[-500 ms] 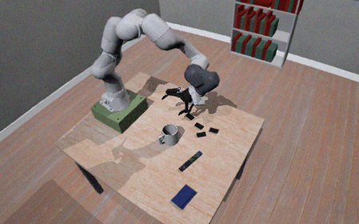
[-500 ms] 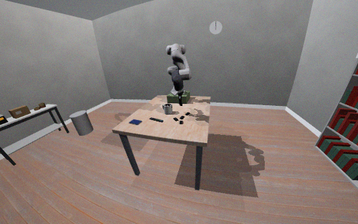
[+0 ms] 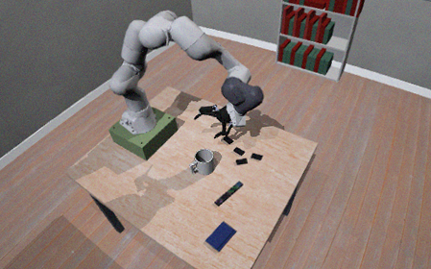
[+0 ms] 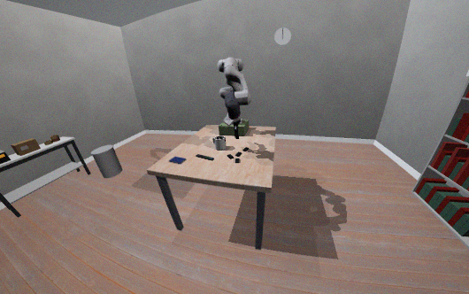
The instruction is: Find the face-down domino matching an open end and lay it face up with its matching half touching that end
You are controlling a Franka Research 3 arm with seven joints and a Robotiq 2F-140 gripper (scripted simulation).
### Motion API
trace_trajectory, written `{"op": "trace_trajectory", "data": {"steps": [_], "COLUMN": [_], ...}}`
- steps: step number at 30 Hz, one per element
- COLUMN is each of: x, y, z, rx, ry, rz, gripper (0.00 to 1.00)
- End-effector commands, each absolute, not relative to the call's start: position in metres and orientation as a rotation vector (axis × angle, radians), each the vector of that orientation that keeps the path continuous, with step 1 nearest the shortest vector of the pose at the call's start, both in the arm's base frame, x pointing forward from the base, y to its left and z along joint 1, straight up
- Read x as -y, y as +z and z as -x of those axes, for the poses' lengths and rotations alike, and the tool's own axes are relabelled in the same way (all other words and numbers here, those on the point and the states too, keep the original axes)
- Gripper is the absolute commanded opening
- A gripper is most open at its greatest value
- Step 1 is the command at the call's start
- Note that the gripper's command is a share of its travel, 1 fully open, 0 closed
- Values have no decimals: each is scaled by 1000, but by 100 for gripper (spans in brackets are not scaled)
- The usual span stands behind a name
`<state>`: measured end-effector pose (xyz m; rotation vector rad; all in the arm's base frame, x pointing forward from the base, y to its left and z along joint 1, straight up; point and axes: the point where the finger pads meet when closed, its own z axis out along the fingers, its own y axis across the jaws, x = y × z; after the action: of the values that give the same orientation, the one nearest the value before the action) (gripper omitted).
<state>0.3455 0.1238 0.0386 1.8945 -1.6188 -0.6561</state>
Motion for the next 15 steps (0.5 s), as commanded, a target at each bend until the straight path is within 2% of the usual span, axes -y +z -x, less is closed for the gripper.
{"op": "trace_trajectory", "data": {"steps": [1,15], "x": [-124,-164], "y": [39,40], "z": [-346,-383], "rx": [1619,2064], "ry": [-656,-393], "rz": [-1895,-1909], "gripper": [100,100]}}
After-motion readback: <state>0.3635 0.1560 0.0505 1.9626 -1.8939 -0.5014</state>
